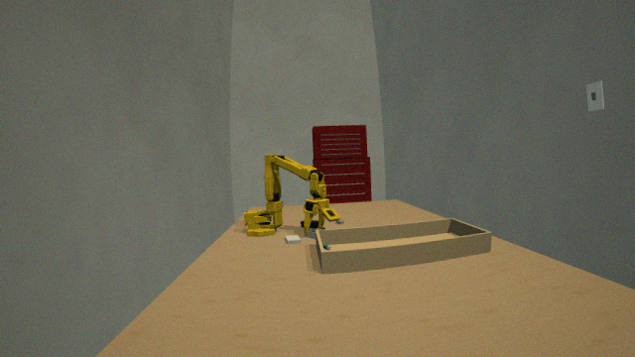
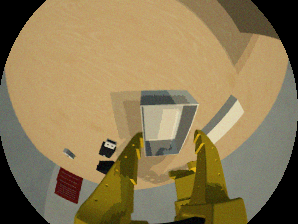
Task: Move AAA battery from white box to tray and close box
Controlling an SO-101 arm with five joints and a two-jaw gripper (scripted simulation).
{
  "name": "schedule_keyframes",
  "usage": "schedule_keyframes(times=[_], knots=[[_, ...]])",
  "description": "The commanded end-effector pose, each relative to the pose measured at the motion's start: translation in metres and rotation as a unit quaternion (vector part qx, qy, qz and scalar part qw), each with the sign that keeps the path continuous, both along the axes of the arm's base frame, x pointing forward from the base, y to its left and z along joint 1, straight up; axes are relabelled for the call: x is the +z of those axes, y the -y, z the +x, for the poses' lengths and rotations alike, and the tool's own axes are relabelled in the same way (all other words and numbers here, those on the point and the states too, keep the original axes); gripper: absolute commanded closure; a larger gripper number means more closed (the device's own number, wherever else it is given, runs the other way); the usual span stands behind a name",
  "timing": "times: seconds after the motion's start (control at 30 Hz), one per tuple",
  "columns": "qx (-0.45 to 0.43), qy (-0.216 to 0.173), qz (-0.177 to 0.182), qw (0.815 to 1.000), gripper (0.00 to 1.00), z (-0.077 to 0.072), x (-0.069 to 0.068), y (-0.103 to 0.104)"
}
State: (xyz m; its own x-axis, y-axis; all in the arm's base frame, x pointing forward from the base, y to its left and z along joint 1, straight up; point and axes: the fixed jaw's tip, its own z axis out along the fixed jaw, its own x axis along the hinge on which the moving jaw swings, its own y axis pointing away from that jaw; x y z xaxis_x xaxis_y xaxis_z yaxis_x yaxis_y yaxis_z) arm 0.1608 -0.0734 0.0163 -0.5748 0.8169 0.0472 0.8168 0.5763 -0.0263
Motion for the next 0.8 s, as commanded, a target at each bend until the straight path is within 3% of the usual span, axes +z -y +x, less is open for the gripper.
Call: schedule_keyframes(times=[0.0, 0.37, 0.77], knots=[[-0.001, 0.024, -0.012, 1.000, 0.72, 0.008, 0.016, 0.002], [-0.001, 0.024, -0.012, 1.000, 0.72, 0.008, 0.039, 0.002], [-0.001, 0.024, -0.012, 1.000, 0.72, 0.006, 0.050, 0.001]])
